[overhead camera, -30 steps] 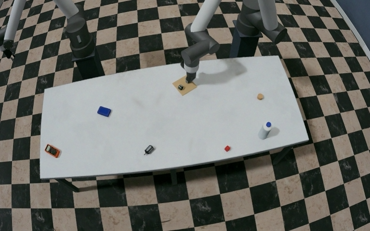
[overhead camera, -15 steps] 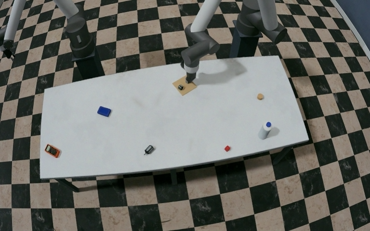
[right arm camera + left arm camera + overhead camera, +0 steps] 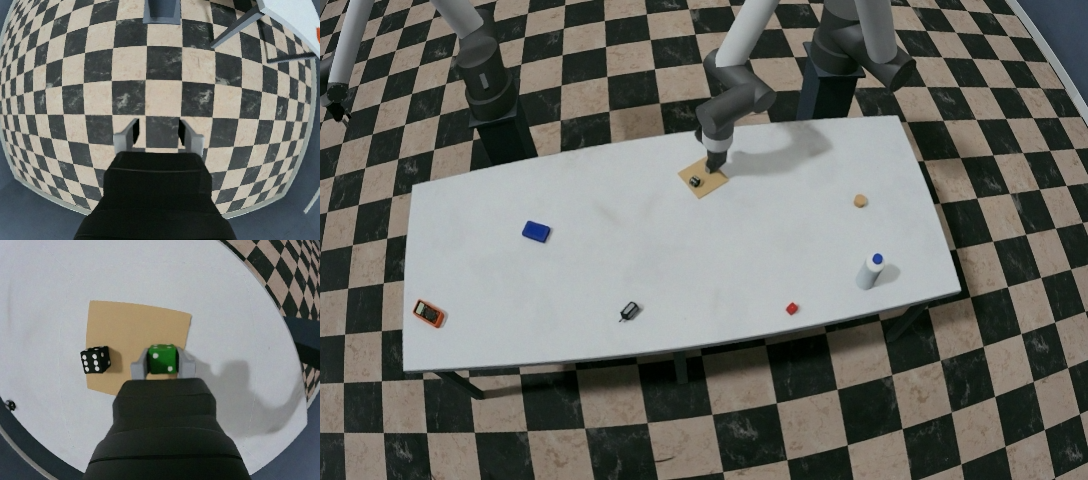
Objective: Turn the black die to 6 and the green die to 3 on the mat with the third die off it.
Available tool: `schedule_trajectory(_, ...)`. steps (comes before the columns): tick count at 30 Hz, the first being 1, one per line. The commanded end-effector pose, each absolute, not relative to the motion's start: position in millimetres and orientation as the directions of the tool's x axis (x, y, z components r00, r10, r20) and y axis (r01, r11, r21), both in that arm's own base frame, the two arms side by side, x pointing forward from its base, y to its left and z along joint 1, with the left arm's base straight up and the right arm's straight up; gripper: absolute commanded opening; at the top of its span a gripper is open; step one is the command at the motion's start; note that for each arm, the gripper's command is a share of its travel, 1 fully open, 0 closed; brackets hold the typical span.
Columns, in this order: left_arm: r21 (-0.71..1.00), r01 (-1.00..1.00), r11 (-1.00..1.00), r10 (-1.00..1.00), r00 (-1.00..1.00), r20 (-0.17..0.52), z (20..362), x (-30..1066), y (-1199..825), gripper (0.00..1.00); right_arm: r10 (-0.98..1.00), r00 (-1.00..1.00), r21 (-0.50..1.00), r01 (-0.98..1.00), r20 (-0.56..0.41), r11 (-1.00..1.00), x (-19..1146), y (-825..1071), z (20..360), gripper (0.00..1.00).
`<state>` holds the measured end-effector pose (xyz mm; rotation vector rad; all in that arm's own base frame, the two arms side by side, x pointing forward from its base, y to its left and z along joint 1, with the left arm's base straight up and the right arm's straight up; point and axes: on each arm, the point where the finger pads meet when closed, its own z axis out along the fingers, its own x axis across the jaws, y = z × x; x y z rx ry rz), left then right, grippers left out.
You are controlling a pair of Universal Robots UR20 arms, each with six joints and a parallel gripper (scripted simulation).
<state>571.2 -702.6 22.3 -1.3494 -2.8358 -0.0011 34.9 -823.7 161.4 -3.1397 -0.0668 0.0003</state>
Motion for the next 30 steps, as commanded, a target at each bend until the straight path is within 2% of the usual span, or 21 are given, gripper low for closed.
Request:
schedule_trajectory(1, 0.0, 0.776, 0.631, 0.776, -0.631, 0.0, 23.2, 571.6, -703.1, 0.57, 0.043, 0.999, 0.0, 0.043, 0.0, -0.999, 35.0, -824.2, 162.0, 1.0)
schedule_trajectory(14, 0.0, 0.776, 0.631, 0.776, -0.631, 0.0, 23.2, 571.6, -703.1, 0.57, 0.043, 0.999, 0.0, 0.043, 0.0, -0.999, 35.0, -824.2, 162.0, 1.0)
schedule_trajectory(15, 0.0, 0.776, 0.631, 0.776, -0.631, 0.0, 23.2, 571.6, -703.1, 0.63, 0.043, 0.999, 0.0, 0.043, 0.0, -0.999, 35.0, -824.2, 162.0, 1.0)
schedule_trajectory(17, 0.0, 0.776, 0.631, 0.776, -0.631, 0.0, 23.2, 571.6, -703.1, 0.63, 0.043, 0.999, 0.0, 0.043, 0.0, -0.999, 35.0, -824.2, 162.0, 1.0)
schedule_trajectory(18, 0.0, 0.776, 0.631, 0.776, -0.631, 0.0, 23.2, 571.6, -703.1, 0.69, 0.043, 0.999, 0.0, 0.043, 0.0, -0.999, 35.0, -824.2, 162.0, 1.0)
schedule_trajectory(22, 0.0, 0.776, 0.631, 0.776, -0.631, 0.0, 23.2, 571.6, -703.1, 0.69, 0.043, 0.999, 0.0, 0.043, 0.0, -0.999, 35.0, -824.2, 162.0, 1.0)
schedule_trajectory(23, 0.0, 0.776, 0.631, 0.776, -0.631, 0.0, 23.2, 571.6, -703.1, 0.75, 0.043, 0.999, 0.0, 0.043, 0.0, -0.999, 35.0, -824.2, 162.0, 1.0)
schedule_trajectory(25, 0.0, 0.776, 0.631, 0.776, -0.631, 0.0, 23.2, 571.6, -703.1, 0.75, 0.043, 0.999, 0.0, 0.043, 0.0, -0.999, 35.0, -824.2, 162.0, 1.0)
schedule_trajectory(26, 0.0, 0.776, 0.631, 0.776, -0.631, 0.0, 23.2, 571.6, -703.1, 0.81, 0.043, 0.999, 0.0, 0.043, 0.0, -0.999, 35.0, -824.2, 162.0, 1.0)
schedule_trajectory(28, 0.0, 0.776, 0.631, 0.776, -0.631, 0.0, 23.2, 571.6, -703.1, 0.81, 0.043, 0.999, 0.0, 0.043, 0.0, -0.999, 35.0, -824.2, 162.0, 1.0)
schedule_trajectory(29, 0.0, 0.776, 0.631, 0.776, -0.631, 0.0, 23.2, 571.6, -703.1, 0.87, 0.043, 0.999, 0.0, 0.043, 0.0, -0.999, 35.0, -824.2, 162.0, 1.0)
schedule_trajectory(30, 0.0, 0.776, 0.631, 0.776, -0.631, 0.0, 23.2, 571.6, -703.1, 0.87, 0.043, 0.999, 0.0, 0.043, 0.0, -0.999, 35.0, -824.2, 162.0, 1.0)
